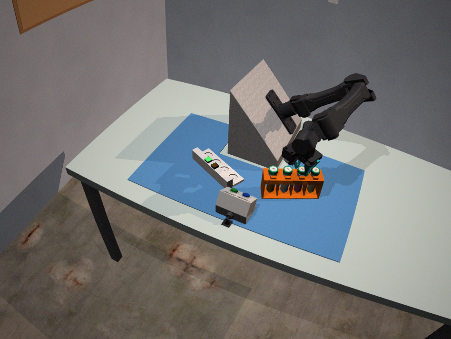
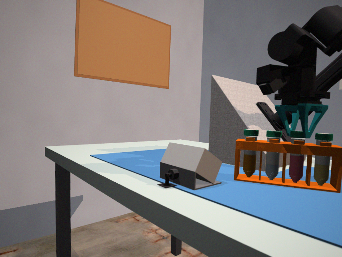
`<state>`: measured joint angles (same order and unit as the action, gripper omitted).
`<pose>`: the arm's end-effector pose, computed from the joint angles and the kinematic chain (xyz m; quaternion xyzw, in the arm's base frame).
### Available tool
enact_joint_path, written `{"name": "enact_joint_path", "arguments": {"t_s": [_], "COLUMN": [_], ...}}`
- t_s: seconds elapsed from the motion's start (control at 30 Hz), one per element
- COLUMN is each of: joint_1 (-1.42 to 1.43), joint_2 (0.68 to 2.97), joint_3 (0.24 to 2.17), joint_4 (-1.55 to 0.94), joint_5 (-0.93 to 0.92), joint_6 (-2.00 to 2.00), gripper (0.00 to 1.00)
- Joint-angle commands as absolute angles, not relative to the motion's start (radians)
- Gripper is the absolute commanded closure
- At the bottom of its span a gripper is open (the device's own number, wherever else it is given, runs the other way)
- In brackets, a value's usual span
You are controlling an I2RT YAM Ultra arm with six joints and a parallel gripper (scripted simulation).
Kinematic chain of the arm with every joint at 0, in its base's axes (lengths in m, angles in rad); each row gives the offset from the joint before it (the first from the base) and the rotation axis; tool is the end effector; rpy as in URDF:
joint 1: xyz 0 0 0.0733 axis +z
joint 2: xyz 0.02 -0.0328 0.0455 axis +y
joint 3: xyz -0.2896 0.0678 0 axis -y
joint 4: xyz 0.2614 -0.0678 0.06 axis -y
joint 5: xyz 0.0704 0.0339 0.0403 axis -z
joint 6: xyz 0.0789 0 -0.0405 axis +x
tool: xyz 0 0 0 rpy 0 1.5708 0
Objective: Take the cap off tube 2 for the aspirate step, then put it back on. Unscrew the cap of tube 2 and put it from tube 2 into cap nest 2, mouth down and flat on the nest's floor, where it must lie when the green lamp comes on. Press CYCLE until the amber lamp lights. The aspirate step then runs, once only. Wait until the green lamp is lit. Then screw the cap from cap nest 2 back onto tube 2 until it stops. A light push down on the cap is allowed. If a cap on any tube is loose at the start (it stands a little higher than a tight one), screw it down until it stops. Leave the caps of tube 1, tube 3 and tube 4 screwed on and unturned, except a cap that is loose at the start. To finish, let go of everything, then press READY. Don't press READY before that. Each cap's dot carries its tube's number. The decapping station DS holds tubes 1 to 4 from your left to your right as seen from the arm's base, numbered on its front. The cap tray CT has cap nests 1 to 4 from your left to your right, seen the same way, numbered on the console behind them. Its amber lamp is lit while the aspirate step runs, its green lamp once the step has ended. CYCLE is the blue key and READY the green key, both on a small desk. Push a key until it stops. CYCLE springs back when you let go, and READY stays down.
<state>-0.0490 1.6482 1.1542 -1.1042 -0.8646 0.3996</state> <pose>0.3001 0.0465 0.2149 -0.2075 -0.8839 -0.4103 0.0853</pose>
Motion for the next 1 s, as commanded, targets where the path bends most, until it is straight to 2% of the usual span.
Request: {"name": "enact_joint_path", "arguments": {"t_s": [0.0, 0.2, 0.7, 0.97], "joint_1": [-0.057, -0.058, -0.06, -0.061], "joint_2": [1.644, 1.644, 1.644, 1.643], "joint_3": [1.157, 1.158, 1.159, 1.158], "joint_4": [-1.103, -1.105, -1.108, -1.11], "joint_5": [-0.865, -0.865, -0.865, -0.865], "joint_6": [0.406, 0.365, -0.237, -0.384], "gripper": [0.51, 0.51, 0.51, 0.51]}}
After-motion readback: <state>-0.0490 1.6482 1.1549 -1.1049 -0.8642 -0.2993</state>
